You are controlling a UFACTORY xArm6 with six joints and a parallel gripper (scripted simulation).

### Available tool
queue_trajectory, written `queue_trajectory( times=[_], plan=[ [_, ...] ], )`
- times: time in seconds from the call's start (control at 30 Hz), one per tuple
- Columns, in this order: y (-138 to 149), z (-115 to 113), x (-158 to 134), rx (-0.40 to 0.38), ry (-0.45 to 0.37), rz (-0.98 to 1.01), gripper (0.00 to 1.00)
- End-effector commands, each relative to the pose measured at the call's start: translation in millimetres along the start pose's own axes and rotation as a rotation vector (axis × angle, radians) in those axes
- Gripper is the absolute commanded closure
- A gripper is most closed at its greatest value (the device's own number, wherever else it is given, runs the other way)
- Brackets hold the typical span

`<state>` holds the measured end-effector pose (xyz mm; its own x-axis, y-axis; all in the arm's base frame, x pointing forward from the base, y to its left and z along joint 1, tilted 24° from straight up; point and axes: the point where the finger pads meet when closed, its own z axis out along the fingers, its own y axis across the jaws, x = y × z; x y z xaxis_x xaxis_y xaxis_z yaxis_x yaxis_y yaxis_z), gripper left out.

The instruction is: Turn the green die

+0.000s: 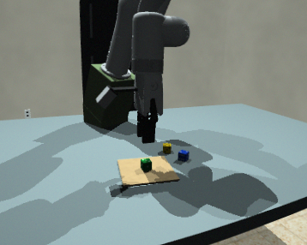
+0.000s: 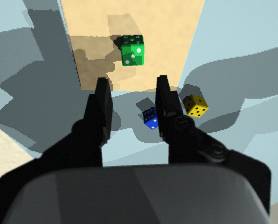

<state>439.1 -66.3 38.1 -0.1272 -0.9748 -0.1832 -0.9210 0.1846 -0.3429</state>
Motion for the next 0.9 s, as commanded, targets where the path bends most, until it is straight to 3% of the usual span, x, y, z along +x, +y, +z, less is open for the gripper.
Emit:
queue_trajectory(
  times=[0.0,0.87],
  plan=[
    [-2.0,-1.0,1.3,-0.003,0.008,0.0,0.58],
    [-13.9,-4.3,12.1,-0.04,0.139,0.007,0.58]
  ],
)
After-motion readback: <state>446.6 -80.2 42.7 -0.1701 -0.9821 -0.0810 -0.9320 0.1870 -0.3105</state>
